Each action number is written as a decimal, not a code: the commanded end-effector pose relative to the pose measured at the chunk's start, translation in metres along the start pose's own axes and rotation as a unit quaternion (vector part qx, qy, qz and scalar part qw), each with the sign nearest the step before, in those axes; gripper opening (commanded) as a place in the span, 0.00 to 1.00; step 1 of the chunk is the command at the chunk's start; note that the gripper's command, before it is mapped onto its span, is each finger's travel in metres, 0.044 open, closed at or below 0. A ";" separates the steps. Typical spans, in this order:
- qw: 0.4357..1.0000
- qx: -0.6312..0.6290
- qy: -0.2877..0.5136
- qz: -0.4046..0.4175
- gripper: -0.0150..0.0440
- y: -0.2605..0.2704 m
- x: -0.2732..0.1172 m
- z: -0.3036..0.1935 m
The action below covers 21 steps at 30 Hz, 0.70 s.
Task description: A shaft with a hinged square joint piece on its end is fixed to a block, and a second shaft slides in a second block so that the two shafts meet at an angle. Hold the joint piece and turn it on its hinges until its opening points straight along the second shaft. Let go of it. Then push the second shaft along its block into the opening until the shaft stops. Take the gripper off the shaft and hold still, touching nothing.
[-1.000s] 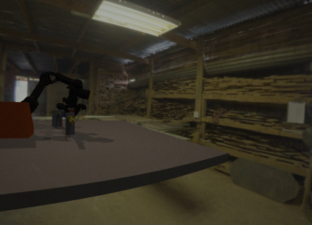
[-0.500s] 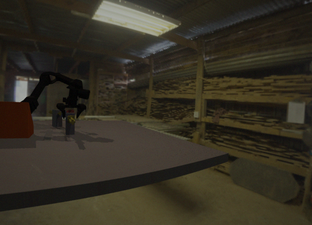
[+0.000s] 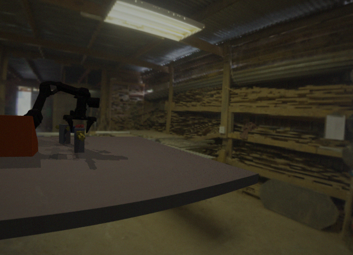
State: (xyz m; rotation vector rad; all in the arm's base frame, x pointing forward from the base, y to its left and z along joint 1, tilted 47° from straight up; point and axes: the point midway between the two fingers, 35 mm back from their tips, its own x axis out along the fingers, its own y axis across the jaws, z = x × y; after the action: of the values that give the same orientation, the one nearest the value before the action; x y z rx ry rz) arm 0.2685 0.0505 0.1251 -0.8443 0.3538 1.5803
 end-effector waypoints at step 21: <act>0.987 0.097 0.117 -0.049 1.00 -0.006 -0.053 0.000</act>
State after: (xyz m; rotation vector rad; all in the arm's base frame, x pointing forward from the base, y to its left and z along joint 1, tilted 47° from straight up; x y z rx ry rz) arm 0.2716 0.0248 0.1524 -0.9350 0.5712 1.3885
